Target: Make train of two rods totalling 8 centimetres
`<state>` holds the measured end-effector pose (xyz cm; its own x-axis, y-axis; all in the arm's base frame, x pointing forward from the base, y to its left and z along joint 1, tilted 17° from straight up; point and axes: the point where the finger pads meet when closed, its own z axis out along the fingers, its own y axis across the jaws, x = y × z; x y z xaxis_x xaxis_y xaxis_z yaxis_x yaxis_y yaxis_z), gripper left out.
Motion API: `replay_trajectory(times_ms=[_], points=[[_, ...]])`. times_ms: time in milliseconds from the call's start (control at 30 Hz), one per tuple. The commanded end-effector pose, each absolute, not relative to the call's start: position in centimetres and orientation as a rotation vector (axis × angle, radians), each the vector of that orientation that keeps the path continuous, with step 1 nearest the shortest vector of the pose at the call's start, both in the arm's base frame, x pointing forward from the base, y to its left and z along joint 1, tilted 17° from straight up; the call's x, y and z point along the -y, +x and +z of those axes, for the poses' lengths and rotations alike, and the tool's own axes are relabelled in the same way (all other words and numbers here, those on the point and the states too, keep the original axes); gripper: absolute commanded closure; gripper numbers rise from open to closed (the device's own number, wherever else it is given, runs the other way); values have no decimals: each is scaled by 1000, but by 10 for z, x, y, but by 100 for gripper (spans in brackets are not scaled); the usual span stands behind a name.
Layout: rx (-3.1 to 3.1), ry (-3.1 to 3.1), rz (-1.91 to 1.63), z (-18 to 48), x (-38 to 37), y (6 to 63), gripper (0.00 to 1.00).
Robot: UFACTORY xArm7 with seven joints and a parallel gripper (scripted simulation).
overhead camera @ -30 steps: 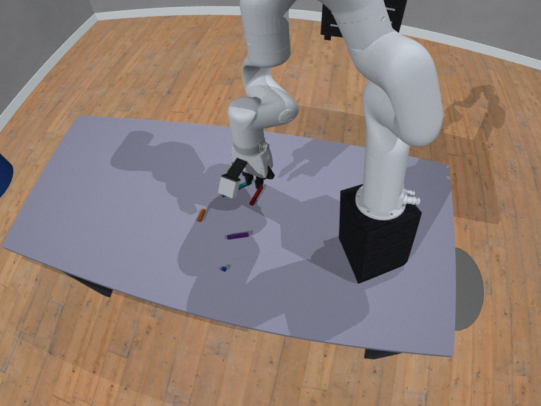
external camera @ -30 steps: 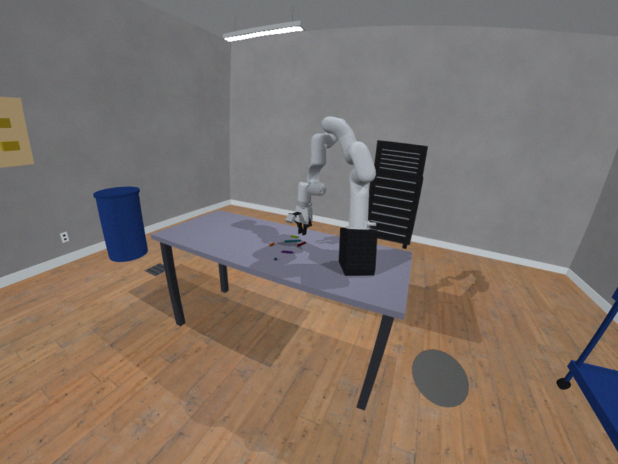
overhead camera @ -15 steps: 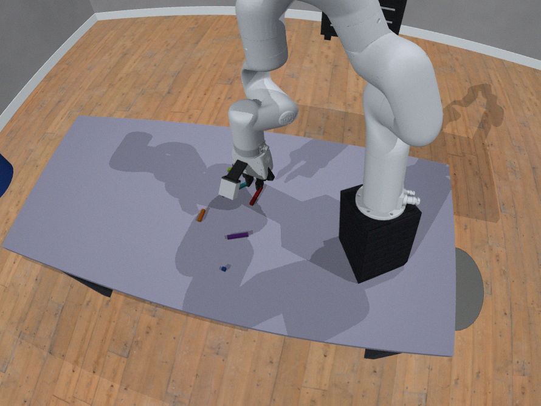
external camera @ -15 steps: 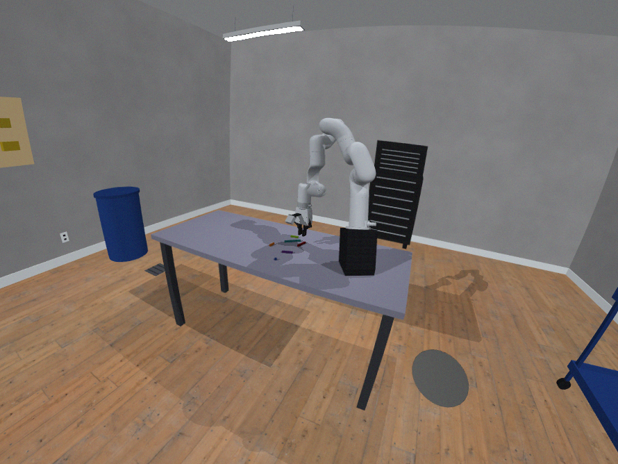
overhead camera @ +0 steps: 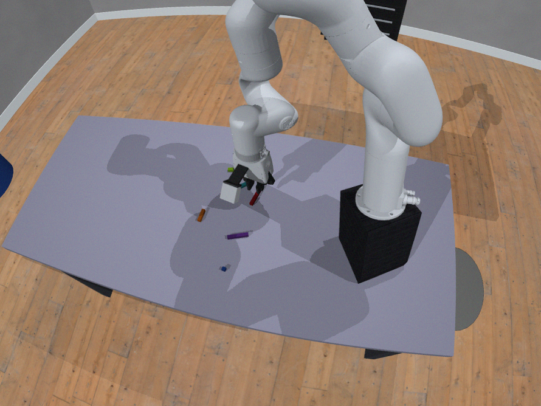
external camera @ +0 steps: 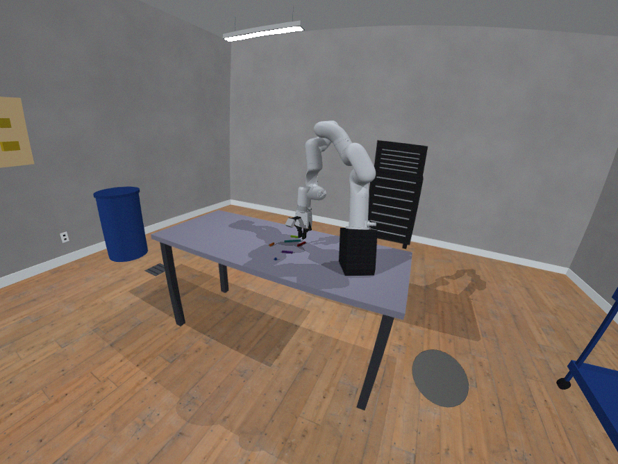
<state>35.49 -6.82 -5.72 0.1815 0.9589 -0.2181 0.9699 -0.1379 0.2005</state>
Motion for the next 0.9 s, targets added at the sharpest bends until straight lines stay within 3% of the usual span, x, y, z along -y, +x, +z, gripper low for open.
replay_trajectory(times_ms=[0, 867], points=[[-1838, 2166, -49, -62, 69, 357, 76], [-1838, 2166, -49, -83, 75, 360, 76]])
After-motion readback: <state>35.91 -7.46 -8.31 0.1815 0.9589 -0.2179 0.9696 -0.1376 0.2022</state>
